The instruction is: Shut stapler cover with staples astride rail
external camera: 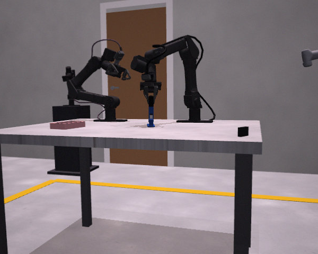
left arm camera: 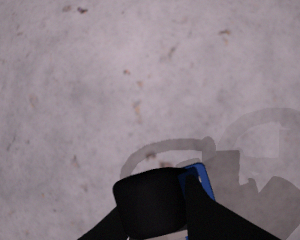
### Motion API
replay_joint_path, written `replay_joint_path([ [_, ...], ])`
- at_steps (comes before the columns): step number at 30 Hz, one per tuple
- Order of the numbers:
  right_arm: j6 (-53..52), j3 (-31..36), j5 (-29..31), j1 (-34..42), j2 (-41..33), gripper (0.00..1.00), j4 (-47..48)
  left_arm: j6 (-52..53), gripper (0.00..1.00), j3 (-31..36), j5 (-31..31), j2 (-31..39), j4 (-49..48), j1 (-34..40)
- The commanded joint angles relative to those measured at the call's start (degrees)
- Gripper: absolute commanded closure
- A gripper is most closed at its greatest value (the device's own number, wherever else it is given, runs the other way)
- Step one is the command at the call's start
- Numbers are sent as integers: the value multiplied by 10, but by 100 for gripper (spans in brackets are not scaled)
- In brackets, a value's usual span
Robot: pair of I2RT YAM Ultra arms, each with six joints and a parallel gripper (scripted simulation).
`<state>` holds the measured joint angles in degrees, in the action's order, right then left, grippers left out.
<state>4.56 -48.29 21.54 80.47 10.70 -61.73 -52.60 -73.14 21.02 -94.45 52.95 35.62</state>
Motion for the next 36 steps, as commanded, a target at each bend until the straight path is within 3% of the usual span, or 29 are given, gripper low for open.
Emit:
replay_joint_path([
  [1, -6, 0, 6, 7, -4, 0, 2, -22, 100, 31, 35, 22, -27, 21],
  [20, -6, 0, 6, 7, -4, 0, 2, -84, 100, 139, 172, 71, -115, 114],
  [36, -6, 0, 6, 7, -4, 0, 2, -138, 100, 214, 294, 69, -179, 191],
])
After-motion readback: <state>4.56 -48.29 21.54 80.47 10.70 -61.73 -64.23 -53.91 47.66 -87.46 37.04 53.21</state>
